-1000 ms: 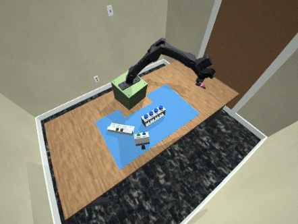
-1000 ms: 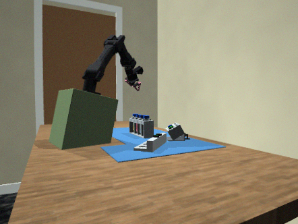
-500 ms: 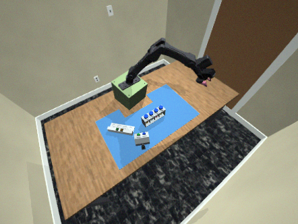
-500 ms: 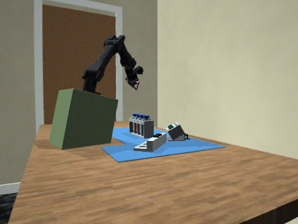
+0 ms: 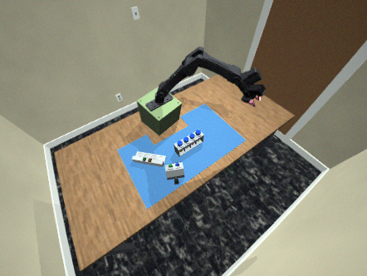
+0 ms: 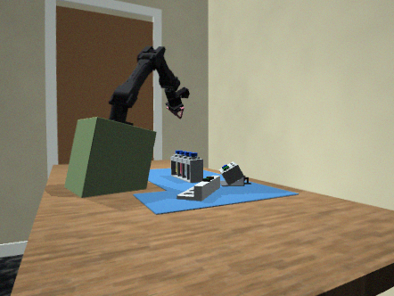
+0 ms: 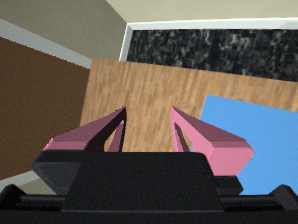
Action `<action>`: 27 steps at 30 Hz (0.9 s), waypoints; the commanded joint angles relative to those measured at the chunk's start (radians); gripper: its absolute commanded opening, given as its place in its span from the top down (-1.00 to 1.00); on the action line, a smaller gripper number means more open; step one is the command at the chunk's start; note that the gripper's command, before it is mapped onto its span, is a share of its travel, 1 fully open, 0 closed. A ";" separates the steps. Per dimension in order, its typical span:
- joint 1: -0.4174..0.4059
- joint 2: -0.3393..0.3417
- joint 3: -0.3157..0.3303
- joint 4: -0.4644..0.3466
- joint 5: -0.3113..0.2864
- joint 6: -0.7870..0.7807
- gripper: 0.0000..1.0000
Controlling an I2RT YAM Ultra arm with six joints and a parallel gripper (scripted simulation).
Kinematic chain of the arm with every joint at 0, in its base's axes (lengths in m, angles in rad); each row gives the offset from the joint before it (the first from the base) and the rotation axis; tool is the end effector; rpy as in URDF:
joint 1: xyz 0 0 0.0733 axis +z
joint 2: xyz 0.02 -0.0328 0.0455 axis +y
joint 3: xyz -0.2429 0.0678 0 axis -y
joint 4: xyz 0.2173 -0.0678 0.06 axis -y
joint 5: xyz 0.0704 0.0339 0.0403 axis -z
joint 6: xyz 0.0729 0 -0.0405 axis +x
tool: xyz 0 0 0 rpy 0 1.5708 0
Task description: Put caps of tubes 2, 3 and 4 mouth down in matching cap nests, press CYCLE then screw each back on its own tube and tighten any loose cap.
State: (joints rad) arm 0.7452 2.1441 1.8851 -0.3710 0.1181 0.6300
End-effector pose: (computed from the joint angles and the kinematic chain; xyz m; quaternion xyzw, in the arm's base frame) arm 0.3670 0.3284 0.2409 -0.0245 0.8899 0.2465 0.3830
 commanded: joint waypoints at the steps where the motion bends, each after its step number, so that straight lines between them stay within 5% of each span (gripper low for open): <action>1: 0.001 -0.010 0.005 0.004 0.000 0.000 0.02; 16: -0.006 -0.029 -0.024 -0.003 -0.006 -0.004 0.02; 18: -0.009 -0.018 0.004 -0.047 0.041 -0.036 0.02; 27: -0.084 -0.049 -0.068 0.001 -0.018 -0.084 0.02</action>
State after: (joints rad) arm 0.6613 2.1277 1.8118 -0.3958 0.1097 0.5671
